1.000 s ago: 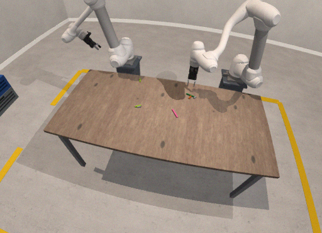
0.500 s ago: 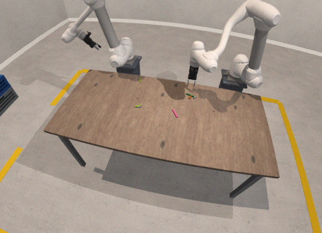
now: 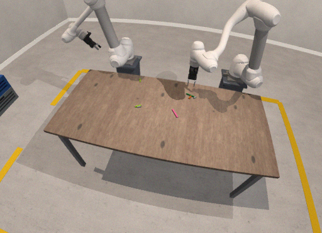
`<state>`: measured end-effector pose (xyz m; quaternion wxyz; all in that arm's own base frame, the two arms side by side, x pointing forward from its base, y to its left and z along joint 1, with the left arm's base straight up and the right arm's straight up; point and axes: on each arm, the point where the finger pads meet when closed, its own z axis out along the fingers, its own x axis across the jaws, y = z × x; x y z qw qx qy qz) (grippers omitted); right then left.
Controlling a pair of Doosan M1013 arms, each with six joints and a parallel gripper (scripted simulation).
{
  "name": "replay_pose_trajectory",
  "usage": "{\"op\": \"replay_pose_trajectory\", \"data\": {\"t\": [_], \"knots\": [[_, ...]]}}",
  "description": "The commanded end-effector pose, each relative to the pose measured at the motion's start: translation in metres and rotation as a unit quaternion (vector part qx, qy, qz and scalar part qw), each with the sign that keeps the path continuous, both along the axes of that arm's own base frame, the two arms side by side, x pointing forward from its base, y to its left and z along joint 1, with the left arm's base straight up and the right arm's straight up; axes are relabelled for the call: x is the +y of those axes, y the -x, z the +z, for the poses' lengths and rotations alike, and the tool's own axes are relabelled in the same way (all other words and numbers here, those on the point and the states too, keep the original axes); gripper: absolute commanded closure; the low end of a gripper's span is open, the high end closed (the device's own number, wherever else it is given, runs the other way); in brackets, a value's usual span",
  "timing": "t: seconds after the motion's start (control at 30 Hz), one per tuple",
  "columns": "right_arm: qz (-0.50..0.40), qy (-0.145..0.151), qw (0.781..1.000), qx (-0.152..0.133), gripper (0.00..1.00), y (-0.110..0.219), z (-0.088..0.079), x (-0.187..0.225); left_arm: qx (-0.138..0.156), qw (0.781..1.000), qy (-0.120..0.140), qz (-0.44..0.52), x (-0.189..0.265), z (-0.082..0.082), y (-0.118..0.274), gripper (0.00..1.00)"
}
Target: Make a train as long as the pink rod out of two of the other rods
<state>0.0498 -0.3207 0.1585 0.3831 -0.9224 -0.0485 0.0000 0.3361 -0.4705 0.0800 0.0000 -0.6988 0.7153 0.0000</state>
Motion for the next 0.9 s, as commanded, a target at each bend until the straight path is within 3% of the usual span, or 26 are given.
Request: {"op": "replay_pose_trajectory", "data": {"t": [0.0,0.43,0.87], "knots": [[0.0,0.0,1.0,0.0,0.0,0.0,0.0,0.0,-0.001,1.0,0.0,0.0,0.0,0.001,0.0,0.0],[0.0,0.0,1.0,0.0,0.0,0.0,0.0,0.0,-0.001,1.0,0.0,0.0,-0.005,0.001,-0.003,0.0],[0.0,0.0,1.0,0.0,0.0,0.0,0.0,0.0,-0.001,1.0,0.001,0.0,-0.117,0.012,-0.076,0.0]]}}
